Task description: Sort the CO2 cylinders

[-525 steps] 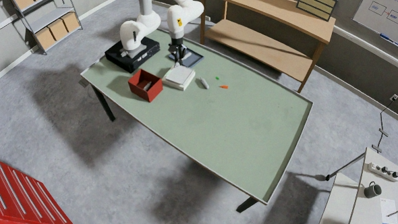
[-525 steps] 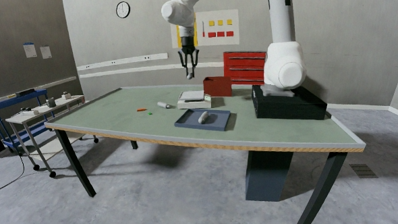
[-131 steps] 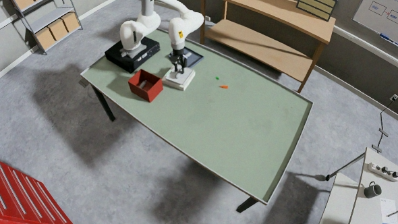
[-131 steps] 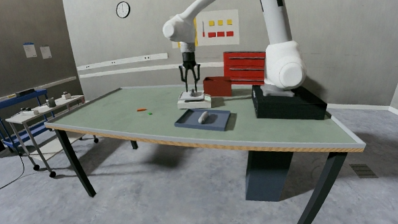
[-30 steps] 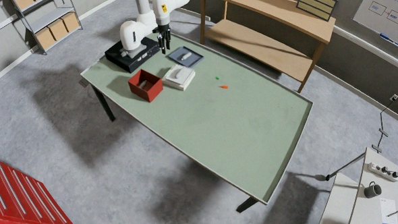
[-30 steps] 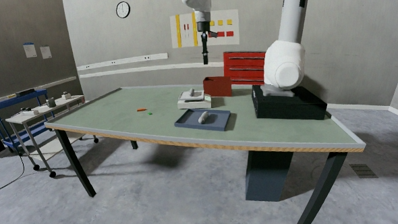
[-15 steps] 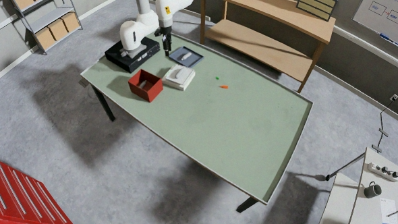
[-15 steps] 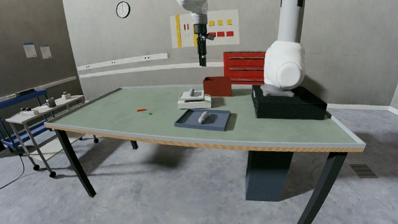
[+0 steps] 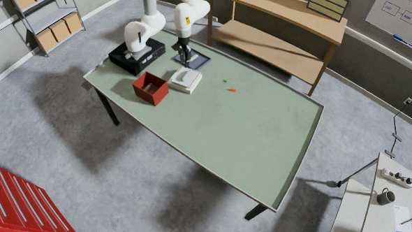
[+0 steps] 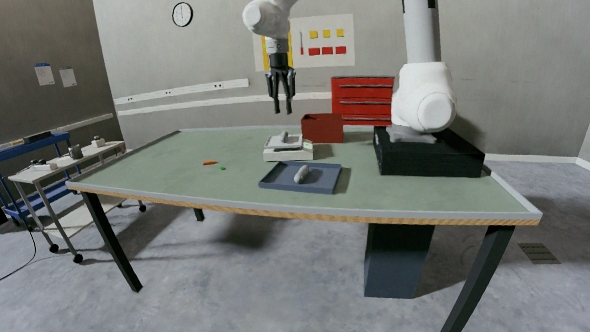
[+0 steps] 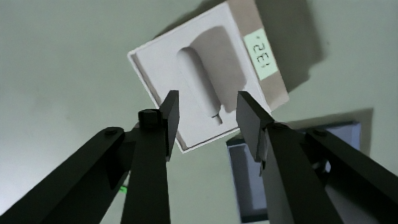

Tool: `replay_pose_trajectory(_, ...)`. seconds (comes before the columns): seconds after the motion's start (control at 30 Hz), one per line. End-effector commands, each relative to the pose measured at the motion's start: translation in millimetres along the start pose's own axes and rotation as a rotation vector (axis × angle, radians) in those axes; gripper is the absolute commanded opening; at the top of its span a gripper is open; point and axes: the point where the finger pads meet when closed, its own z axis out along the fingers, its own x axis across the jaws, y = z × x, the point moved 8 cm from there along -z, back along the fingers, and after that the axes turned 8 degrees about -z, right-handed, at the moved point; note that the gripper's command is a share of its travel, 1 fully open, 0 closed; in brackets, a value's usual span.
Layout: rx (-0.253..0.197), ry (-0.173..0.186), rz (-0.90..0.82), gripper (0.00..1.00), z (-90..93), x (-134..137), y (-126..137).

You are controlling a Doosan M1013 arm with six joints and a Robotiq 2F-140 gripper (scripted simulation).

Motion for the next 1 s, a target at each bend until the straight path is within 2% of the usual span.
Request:
replay_pose_trajectory(0.0,-0.031,0.000,-0.277,0.40,4.2,-6,-1)
replay_pose_trajectory(0.13,-0.049,0.000,-0.445,0.40,4.7,-7,-2)
replay_pose_trajectory(0.5,-0.049,0.000,-0.445,0.40,16.7,-7,-1)
replay_pose_trajectory(0.97,-0.049,0.000,-0.445,0.40,73.6,-6,1)
